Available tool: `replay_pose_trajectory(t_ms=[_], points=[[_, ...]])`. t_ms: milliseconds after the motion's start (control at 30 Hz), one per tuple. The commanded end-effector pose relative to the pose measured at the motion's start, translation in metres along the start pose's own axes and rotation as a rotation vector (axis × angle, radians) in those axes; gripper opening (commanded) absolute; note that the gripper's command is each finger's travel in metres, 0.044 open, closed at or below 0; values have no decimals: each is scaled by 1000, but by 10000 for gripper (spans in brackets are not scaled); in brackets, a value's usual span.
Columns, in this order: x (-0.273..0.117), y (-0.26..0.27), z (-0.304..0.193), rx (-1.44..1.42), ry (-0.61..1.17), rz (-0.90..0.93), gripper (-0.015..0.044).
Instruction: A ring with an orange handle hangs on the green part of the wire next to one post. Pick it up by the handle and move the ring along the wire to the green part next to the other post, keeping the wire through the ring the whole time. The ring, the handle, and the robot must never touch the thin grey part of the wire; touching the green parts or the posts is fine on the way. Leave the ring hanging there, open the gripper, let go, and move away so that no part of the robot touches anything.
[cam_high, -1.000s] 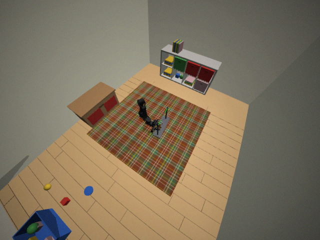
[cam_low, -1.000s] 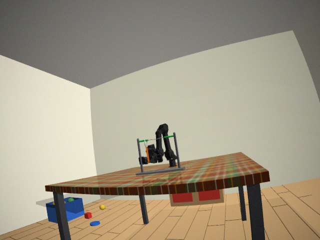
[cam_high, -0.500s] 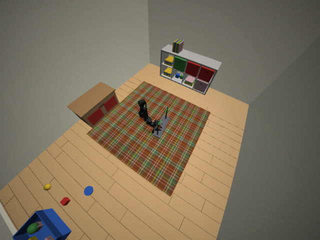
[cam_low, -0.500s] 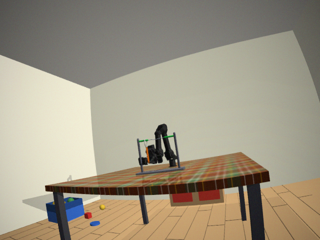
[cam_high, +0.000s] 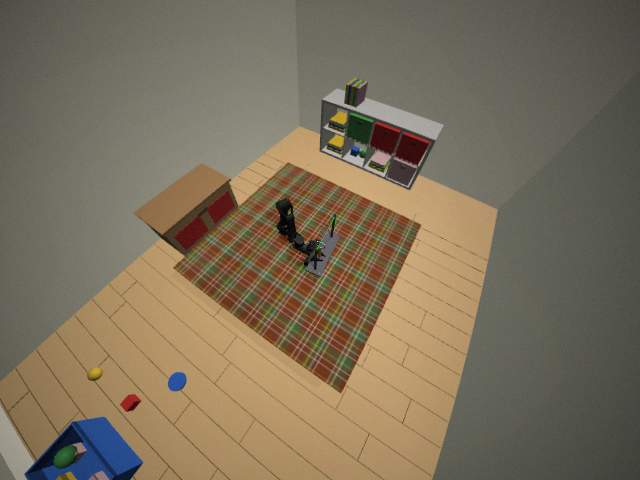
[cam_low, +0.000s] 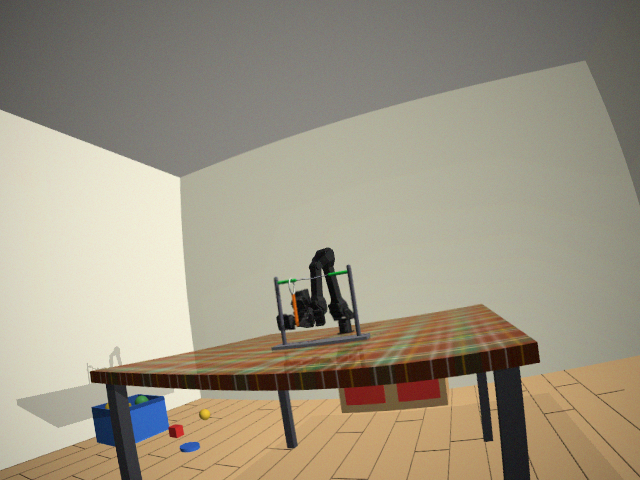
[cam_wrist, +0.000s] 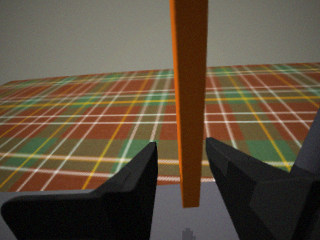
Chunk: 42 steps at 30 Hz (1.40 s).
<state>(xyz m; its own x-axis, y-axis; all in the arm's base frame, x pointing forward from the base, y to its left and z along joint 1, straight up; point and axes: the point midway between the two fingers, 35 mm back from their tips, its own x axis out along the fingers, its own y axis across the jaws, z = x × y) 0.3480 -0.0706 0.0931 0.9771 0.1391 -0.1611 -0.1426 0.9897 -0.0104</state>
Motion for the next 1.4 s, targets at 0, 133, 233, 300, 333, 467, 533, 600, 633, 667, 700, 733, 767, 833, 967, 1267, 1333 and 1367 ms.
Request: replay_pose_trajectory(t_ms=[0,133,233,300,333,467,533,600,633,667,700,733,767,833,967,1267,1333,1367], points=[[1,-1,2,0,-5,-4,160],[1,-1,2,0,-5,-4,160],[0,0,0,0,0,0,107],[0,0,0,0,0,0,55],[0,0,0,0,0,0,29],[0,0,0,0,0,0,-76],[0,0,0,0,0,0,-129],[0,0,0,0,0,0,-150],[0,0,0,0,0,0,-150],[0,0,0,0,0,0,-150],[0,0,0,0,0,0,-150],[0,0,0,0,0,0,-150],[0,0,0,0,0,0,-150],[0,0,0,0,0,0,-150],[0,0,4,0,0,-2,-150],[-3,-1,20,-1,-1,-7,-150],[-3,-1,21,-1,-1,-7,-150],[-3,-1,21,-1,-1,-7,-150]])
